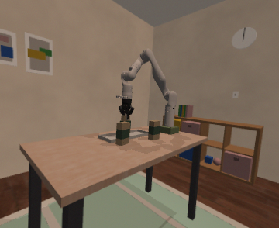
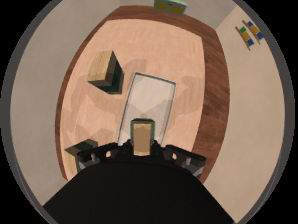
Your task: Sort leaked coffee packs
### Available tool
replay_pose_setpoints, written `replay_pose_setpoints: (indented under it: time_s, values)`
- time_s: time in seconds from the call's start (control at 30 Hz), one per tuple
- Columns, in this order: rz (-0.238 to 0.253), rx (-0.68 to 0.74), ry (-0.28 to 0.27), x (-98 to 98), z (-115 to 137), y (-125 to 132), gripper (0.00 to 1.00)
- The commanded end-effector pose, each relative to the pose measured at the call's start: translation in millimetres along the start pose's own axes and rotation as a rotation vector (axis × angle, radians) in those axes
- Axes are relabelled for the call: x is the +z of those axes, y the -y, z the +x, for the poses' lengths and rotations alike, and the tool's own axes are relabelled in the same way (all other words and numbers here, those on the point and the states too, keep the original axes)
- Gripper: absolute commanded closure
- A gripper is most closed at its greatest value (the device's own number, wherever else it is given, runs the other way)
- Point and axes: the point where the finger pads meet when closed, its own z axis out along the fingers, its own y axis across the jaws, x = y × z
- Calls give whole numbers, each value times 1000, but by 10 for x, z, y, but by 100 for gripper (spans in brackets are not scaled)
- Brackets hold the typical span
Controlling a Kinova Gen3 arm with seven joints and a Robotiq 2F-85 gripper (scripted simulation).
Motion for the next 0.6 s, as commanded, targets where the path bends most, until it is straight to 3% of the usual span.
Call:
replay_pose_setpoints:
  time_s: [0.0, 0.57]
  values:
    - [4, -2, 7, 79, -13, 19, 77]
    - [4, -2, 7, 176, -14, 19, 77]
